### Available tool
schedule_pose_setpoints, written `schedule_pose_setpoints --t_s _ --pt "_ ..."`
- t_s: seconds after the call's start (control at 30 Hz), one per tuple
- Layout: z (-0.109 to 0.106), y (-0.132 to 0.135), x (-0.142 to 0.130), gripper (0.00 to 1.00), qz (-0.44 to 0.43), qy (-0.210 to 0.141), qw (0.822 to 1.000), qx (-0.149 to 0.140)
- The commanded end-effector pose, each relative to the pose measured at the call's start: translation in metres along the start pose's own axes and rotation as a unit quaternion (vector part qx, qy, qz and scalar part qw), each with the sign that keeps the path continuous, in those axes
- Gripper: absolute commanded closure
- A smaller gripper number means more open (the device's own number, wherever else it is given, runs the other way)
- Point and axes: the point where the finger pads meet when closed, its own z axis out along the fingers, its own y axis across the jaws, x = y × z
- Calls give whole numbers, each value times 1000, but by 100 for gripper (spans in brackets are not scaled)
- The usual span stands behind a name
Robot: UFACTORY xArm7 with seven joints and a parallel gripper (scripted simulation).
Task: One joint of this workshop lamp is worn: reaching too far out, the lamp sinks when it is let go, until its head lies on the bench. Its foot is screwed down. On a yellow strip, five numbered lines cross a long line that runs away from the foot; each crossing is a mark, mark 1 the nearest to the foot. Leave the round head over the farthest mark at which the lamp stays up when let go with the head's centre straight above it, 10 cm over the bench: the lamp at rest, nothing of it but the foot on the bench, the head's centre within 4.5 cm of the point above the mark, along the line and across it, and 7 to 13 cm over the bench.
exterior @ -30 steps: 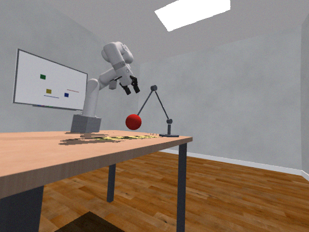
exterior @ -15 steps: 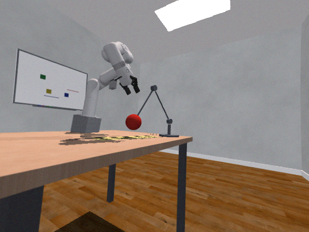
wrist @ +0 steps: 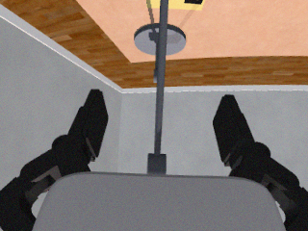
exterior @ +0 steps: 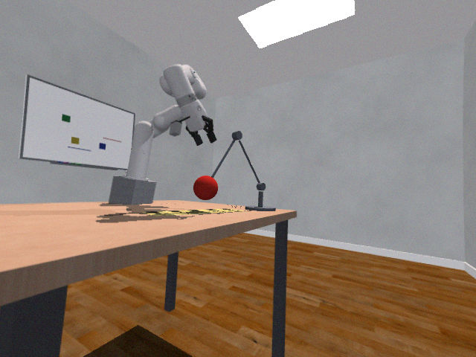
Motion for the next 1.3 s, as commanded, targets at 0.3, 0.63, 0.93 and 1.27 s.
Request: schedule_pose_setpoints --t_s 0.3,0.63,0.93,1.27 --pt "4 1 -20 0 0 74 997 1" --pt "28 1 -16 0 0 71 997 0" --pt "46 1 -13 0 -1 70 998 0" --pt "71 1 -9 0 0 71 997 0"
